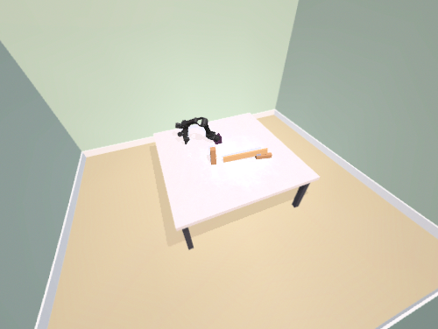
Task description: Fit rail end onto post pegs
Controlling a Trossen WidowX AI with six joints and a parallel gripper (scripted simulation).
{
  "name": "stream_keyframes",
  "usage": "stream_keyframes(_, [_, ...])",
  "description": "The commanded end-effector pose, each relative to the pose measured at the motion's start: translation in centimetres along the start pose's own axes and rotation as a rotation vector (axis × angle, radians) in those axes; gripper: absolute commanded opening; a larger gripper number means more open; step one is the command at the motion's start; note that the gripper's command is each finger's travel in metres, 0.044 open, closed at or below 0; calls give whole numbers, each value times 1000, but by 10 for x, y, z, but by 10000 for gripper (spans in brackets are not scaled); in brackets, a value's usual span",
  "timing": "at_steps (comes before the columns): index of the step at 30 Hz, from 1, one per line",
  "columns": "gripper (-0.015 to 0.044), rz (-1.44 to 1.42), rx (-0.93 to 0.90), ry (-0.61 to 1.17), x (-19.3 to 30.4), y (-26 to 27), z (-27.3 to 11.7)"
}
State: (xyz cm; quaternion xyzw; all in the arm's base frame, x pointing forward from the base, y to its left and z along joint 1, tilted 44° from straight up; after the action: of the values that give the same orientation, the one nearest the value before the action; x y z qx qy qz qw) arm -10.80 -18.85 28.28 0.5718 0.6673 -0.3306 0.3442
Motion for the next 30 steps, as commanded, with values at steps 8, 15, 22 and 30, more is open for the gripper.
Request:
stream_keyframes(8, [440,-202,-89,-69,-33,27,11])
stream_keyframes(15, [440,-469,-220,-207,-76,78,16])
stream_keyframes(22, [440,-580,-371,-241,-96,133,27])
stream_keyframes(30, [440,-660,-547,-229,-103,206,34])
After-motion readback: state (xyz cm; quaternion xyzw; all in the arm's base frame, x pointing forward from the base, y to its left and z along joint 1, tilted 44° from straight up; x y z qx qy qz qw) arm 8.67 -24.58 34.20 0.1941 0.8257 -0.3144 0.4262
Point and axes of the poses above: the point midway between the two fingers, 35 mm back from their tips, its own z axis out along the fingers, its own y axis across the jaws, x = y × z, the point moved 6 cm from there along -z, back along the fingers, and after that the axes turned 8 degrees about -z, right-handed, at the moved point
